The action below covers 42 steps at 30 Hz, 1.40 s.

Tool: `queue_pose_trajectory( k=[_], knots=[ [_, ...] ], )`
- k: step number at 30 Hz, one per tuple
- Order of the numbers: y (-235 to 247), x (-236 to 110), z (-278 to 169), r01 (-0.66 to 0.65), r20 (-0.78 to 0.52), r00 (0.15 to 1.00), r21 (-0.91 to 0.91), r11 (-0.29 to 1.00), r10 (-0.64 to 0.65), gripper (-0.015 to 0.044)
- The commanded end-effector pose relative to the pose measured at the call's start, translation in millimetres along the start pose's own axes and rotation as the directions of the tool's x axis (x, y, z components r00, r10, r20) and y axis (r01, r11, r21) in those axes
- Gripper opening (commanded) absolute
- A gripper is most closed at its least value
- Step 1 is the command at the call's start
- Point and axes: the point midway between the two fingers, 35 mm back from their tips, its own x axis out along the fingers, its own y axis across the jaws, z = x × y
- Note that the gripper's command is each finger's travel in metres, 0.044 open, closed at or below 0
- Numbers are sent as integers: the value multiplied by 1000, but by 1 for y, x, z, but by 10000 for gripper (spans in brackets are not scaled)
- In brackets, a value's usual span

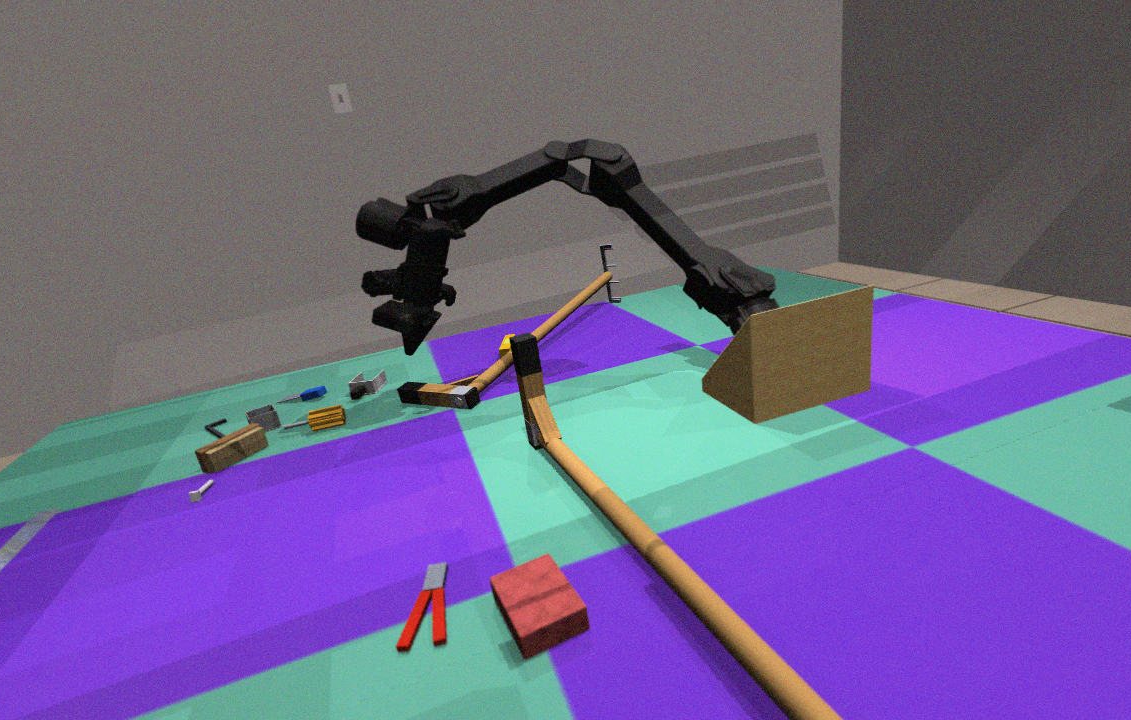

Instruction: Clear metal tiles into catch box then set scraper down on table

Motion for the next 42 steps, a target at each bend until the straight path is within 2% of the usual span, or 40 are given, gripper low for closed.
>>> queue_pose_trajectory(
  k=[1,5,42],
  knots=[
    [-2,4,5,-2,1,1000,-6,1000,2,0],
    [-5,7,10,0,2,1000,-6,1000,0,0],
    [-2,-80,43,-3,-3,1000,0,1000,3,0]
  ],
)
